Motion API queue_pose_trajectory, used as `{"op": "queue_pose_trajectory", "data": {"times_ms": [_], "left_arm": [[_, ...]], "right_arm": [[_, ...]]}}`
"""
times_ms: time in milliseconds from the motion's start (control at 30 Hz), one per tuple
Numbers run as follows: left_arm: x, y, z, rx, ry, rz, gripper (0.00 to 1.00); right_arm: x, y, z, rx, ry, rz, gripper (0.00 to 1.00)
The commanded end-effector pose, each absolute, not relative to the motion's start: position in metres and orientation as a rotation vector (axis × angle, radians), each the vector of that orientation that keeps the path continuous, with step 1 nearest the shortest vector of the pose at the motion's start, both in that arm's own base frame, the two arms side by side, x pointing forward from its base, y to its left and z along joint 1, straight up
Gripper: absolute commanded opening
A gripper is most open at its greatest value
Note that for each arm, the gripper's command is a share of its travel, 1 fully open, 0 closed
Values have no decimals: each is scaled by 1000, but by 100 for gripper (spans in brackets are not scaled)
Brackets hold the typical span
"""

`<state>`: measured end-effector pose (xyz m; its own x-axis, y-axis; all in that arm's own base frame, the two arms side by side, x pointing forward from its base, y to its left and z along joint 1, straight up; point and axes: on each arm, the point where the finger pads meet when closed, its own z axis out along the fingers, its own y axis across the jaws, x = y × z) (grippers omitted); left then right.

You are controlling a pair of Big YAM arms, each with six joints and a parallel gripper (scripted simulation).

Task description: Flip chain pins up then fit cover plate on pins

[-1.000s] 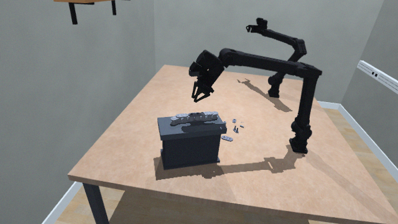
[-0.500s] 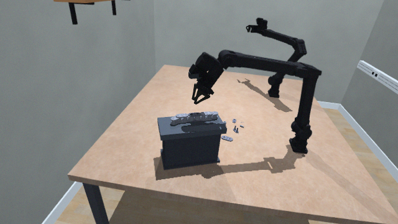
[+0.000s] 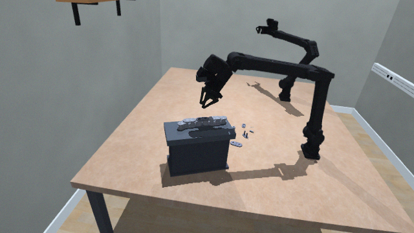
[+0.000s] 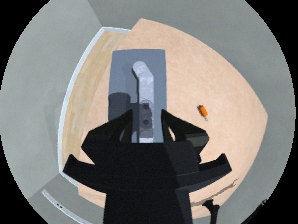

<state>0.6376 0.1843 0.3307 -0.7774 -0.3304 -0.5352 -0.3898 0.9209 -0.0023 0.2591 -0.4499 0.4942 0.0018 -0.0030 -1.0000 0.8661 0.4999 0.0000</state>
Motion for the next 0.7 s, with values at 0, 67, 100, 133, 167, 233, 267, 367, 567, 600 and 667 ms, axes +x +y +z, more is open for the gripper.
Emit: {"op": "queue_pose_trajectory", "data": {"times_ms": [0,67,100,133,167,233,267,367,567,600,667], "left_arm": [[636,182,330,-522,2538,142,42],[636,182,330,-522,2538,142,42],[636,182,330,-522,2538,142,42],[636,182,330,-522,2538,142,42],[636,182,330,-522,2538,142,42],[636,182,330,-522,2538,142,42],[636,182,330,-522,2538,142,42],[636,175,353,-489,2480,143,42],[637,167,362,-447,2440,141,42],[637,165,364,-440,2430,140,42],[637,165,364,-440,2430,140,42]], "right_arm": [[264,-449,538,777,1354,-832,100],[264,-449,538,777,1354,-832,100],[264,-449,538,777,1354,-832,100],[264,-449,538,777,1354,-832,100],[264,-449,538,777,1354,-832,100],[264,-449,538,777,1354,-832,100],[264,-449,538,777,1354,-832,100],[269,-446,538,764,1360,-823,100],[288,-434,538,733,1372,-789,100],[293,-431,538,725,1376,-780,100],[293,-431,538,725,1376,-780,100]]}}
